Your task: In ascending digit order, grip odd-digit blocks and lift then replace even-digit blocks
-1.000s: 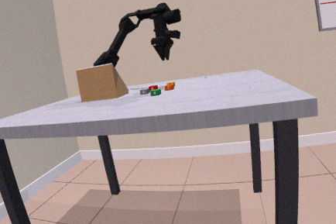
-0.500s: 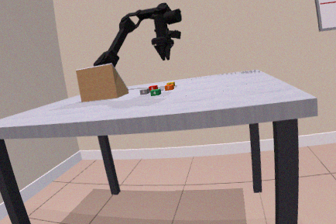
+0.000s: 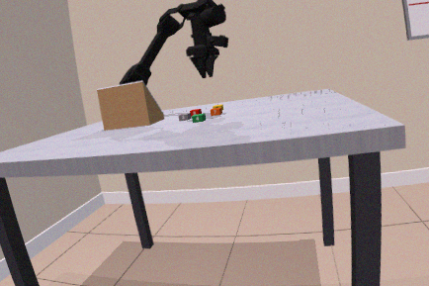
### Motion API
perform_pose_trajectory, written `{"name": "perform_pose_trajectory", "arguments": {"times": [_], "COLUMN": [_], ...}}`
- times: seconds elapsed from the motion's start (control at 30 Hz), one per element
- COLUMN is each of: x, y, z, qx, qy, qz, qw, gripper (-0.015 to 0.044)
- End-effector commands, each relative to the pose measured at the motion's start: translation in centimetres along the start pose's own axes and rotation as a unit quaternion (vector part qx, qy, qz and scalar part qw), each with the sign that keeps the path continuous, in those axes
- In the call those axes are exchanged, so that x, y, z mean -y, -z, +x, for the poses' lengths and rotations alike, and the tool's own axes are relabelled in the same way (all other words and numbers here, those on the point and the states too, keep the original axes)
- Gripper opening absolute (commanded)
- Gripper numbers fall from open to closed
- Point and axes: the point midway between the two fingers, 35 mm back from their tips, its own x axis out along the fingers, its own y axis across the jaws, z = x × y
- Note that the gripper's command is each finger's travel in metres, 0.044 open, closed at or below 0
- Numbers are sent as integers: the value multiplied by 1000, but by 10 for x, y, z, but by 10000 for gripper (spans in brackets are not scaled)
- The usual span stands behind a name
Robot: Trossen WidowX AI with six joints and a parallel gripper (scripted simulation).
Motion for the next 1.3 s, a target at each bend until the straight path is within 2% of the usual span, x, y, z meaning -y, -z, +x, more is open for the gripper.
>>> {"name": "perform_pose_trajectory", "arguments": {"times": [0.0, 0.5, 0.8, 1.03, 1.1, 1.27], "x": [1, 0, -94, -100, -100, -101], "y": [-2, -2, 9, 10, 9, 9], "z": [-1, -1, 0, 0, 11, 78], "qx": [1, 1, 0, 1, 1, 1], "qy": [4, 4, 3, 1, 2, 0], "qz": [-7, -7, -7, -7, -7, -7], "qw": [1000, 1000, 1000, 1000, 1000, 1000], "gripper": [400, 400, 400, 400, 400, 400]}}
